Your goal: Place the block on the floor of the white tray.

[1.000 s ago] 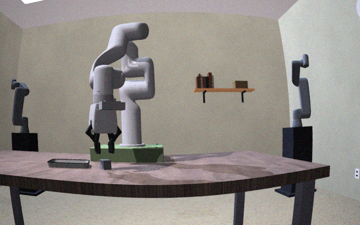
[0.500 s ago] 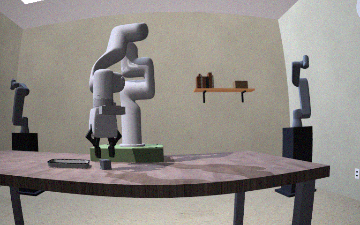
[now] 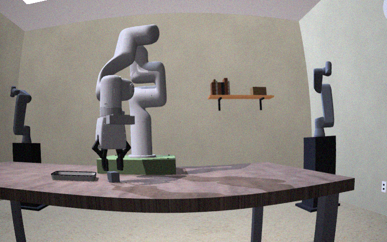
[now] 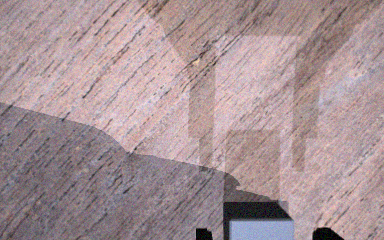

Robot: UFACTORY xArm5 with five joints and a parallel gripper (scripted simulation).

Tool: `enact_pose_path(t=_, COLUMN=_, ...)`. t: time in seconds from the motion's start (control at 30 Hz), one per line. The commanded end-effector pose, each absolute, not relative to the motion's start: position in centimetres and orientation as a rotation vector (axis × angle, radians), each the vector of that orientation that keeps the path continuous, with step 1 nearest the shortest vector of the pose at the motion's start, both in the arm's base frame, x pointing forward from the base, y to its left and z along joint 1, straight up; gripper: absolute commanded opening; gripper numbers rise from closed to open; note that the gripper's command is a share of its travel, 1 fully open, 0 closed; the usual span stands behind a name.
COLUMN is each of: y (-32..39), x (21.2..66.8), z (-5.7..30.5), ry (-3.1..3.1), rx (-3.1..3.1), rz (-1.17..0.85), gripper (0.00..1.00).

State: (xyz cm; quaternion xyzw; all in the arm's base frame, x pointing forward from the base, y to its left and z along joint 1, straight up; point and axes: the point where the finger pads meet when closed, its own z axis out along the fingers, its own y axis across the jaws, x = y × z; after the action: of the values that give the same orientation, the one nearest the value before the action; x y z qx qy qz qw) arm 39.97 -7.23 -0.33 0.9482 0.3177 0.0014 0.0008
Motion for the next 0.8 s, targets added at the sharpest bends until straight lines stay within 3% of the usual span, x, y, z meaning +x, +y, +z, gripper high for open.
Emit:
enact_pose_path(t=0.0, y=-7.3, x=40.1, z=-0.2, ry=0.997, rx=2.976, rz=0.010, gripper=0.55)
enact_pose_path(t=0.77, y=-7.3, x=40.1, z=-2.6, ry=0.997, rx=2.976, rz=0.010, gripper=0.55)
